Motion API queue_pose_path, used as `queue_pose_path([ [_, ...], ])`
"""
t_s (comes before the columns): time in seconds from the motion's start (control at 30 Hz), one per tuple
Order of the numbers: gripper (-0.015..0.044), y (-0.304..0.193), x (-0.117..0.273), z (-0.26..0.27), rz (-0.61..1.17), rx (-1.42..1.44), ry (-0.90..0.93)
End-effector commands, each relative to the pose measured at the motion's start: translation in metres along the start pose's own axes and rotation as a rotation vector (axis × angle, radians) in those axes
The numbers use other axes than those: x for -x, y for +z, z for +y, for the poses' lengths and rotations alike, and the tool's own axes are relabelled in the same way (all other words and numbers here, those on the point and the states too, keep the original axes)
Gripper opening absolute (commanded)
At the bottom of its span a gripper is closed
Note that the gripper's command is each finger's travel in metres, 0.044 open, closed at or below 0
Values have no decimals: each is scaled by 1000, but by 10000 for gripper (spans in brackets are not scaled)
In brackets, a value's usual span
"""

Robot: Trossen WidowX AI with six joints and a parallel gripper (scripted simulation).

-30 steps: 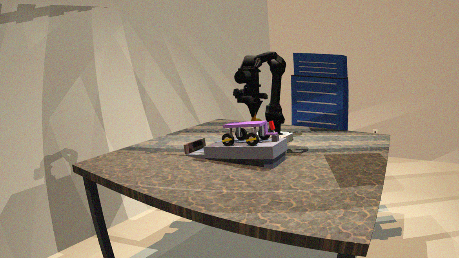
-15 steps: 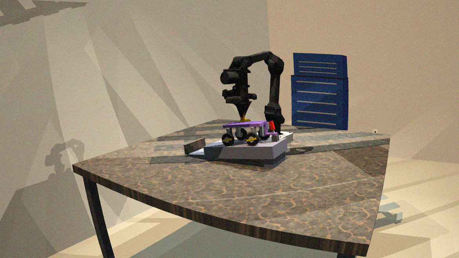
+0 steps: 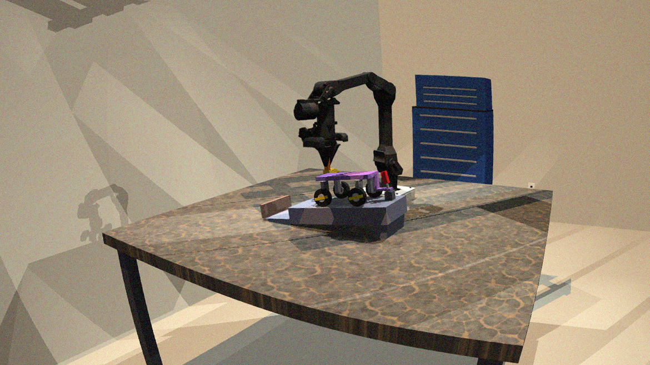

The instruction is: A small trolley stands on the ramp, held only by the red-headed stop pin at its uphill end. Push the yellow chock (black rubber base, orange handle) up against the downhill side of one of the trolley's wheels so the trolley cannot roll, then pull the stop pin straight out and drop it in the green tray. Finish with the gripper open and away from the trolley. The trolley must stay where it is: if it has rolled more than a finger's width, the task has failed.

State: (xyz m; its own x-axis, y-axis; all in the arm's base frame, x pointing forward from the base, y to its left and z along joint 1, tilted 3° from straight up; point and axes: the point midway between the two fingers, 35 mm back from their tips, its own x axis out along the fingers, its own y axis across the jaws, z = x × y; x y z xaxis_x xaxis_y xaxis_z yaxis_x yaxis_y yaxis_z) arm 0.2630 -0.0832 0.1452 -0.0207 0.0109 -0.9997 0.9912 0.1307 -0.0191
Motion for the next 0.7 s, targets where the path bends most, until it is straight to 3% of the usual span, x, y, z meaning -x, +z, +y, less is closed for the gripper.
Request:
queue_pose_path([
  [0.0, 0, 18, -1, 5, -8, 6, 1],
  [0.27, 0, 34, -2, 9, -6, -40, -1],
  [0.67, 0, 35, -2, 10, 24, -459, -18],
])
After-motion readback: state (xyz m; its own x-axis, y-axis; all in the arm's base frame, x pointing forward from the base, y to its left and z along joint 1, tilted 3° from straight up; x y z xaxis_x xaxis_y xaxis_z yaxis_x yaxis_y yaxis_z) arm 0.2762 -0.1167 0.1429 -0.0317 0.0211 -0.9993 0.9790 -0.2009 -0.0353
